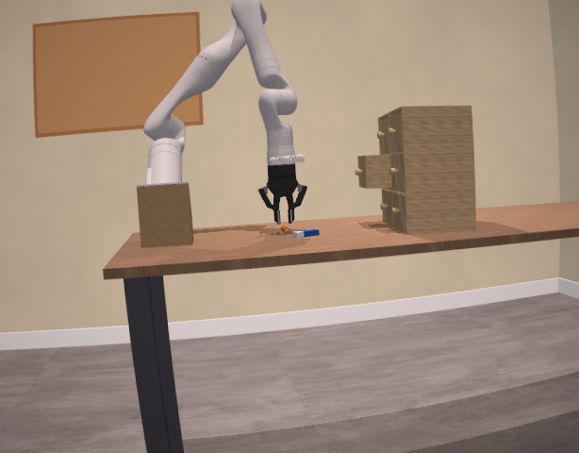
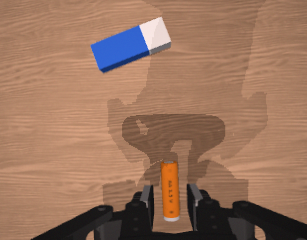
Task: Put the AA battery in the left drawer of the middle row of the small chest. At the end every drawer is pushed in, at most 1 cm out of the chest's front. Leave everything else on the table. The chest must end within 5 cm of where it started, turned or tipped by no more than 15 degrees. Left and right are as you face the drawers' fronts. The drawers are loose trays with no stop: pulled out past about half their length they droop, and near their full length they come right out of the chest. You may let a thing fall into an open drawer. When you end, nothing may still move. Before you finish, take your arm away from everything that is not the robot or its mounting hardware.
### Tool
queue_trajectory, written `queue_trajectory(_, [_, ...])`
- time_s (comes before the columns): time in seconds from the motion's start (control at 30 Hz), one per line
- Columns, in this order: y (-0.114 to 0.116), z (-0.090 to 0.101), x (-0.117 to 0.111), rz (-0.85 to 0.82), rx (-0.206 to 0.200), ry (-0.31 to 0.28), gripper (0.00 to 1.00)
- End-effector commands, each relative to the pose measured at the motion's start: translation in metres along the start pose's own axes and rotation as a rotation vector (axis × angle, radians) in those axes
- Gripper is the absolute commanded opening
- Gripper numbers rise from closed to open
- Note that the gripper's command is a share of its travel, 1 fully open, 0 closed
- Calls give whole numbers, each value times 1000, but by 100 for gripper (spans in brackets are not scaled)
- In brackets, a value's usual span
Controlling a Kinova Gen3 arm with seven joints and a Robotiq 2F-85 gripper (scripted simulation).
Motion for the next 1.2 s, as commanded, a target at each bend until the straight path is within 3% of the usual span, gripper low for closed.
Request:
queue_trajectory(0.0, [-1, -3, -2, 6, -4, 5, 29])
queue_trajectory(0.33, [0, -20, -2, 6, -2, 4, 29])
queue_trajectory(1.13, [0, -20, -2, 6, -2, 4, 29])
queue_trajectory(1.17, [0, -20, -2, 6, -2, 4, 9])
Point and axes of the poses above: the point where the finger pads meet when closed, its own z axis back along the fingers, its own y axis across the jaws, x = y × z, the point moved 8 cm from there along z, back along the fingers, and after that the axes turned 7 degrees about -z, right-handed, at the moved point
